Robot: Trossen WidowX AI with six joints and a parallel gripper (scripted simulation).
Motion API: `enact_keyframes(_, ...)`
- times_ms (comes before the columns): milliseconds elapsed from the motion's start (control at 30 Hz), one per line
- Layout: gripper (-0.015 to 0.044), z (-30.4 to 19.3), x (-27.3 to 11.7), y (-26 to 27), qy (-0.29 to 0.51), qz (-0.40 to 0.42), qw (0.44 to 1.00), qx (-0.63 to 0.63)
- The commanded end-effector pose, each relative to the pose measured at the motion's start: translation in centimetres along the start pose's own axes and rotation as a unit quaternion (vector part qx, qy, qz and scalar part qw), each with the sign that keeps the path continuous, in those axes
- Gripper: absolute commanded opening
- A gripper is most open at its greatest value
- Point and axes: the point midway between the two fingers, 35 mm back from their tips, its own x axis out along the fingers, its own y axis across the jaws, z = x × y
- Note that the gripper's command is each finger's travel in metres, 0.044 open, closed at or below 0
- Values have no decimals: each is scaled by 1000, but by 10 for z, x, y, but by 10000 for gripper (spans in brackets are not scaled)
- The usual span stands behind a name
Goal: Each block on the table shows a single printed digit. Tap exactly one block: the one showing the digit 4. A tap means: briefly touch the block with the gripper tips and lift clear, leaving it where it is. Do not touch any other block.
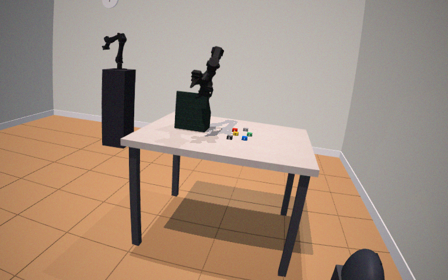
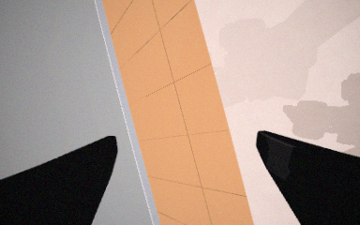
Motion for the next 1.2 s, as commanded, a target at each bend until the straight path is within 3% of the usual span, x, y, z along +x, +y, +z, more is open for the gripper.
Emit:
enact_keyframes(0, 400, -63, -7, -44, 101, -61, 887, -447)
enact_keyframes(267, 400, -90, -14, -75, 168, -73, 735, -653)
enact_keyframes(600, 400, -116, -24, -116, 255, -58, 488, -833)
enact_keyframes(1167, 400, -144, -47, -188, 384, 37, 16, -922)
